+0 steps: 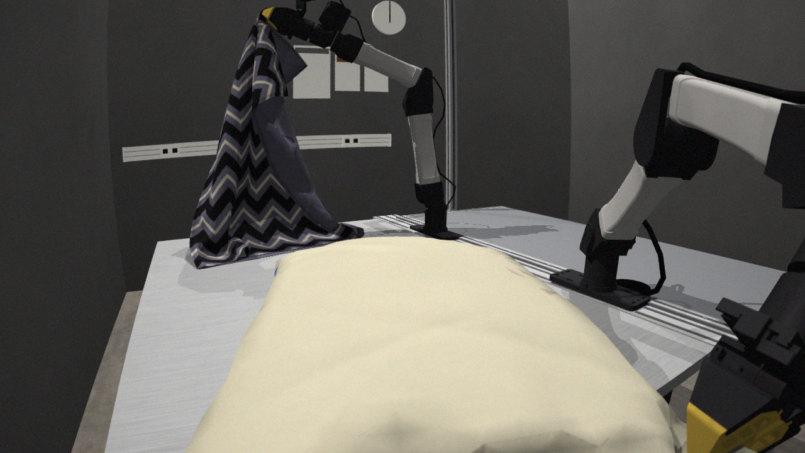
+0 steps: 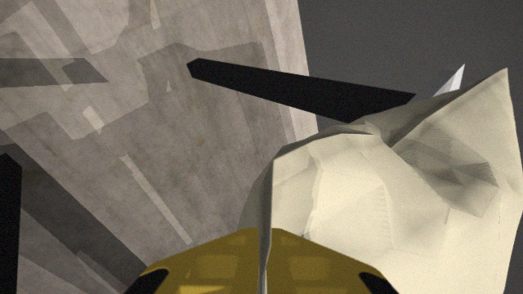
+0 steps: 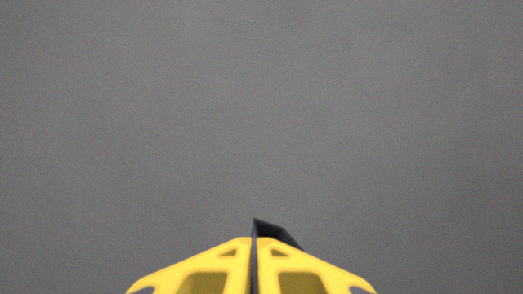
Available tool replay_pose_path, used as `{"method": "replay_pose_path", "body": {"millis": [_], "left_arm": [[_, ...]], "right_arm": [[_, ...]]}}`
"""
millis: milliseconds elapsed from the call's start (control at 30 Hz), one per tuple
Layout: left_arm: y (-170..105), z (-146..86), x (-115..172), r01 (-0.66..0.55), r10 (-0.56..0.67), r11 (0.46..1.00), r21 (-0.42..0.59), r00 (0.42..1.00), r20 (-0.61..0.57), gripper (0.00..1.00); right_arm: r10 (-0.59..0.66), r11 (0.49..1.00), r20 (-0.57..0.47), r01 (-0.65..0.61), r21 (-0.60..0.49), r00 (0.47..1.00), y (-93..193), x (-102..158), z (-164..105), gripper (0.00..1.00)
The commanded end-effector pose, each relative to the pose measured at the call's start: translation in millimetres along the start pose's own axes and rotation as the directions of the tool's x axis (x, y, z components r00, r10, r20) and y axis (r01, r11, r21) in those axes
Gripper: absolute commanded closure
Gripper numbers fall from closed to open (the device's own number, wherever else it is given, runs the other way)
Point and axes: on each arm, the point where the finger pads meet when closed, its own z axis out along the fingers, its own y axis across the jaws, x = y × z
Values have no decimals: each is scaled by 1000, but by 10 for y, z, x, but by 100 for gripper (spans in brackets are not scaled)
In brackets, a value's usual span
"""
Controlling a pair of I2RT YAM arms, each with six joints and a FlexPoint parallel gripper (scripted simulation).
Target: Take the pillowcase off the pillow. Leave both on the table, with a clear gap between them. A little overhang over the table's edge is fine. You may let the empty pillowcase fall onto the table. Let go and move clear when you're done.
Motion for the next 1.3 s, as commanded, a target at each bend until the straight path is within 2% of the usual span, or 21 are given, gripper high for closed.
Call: {"method": "replay_pose_path", "body": {"millis": [0, 400, 600, 700, 900, 1133, 1267], "left_arm": [[-174, -203, -88, -51, 50, 999, 18, 997, 63, 100], [-157, -217, -96, -47, 46, 999, 17, 997, 65, 100], [18, -35, -75, -26, 25, 1000, 11, 999, 42, 100], [39, -14, -71, -22, 22, 1000, 9, 999, 38, 100], [249, 292, -9, 2, -2, 1000, -6, 1000, -7, 100], [300, 385, 6, -2, 2, 1000, -7, 1000, -10, 100], [257, 359, -32, -13, 13, 1000, -3, 1000, 2, 100]], "right_arm": [[-2, 1000, 21, 3, -12, 1000, 54, -6, 72, 100], [-2, 1000, 27, 3, -15, 1000, 63, -54, 37, 100], [-2, 1000, 27, 3, -15, 1000, 63, -54, 37, 100], [-2, 1000, 27, 3, -15, 1000, 63, -54, 37, 100], [-2, 1000, 27, 3, -15, 1000, 63, -54, 37, 100], [-2, 1000, 27, 3, -15, 1000, 63, -54, 37, 100], [-2, 1000, 27, 3, -15, 1000, 63, -54, 37, 100]]}}
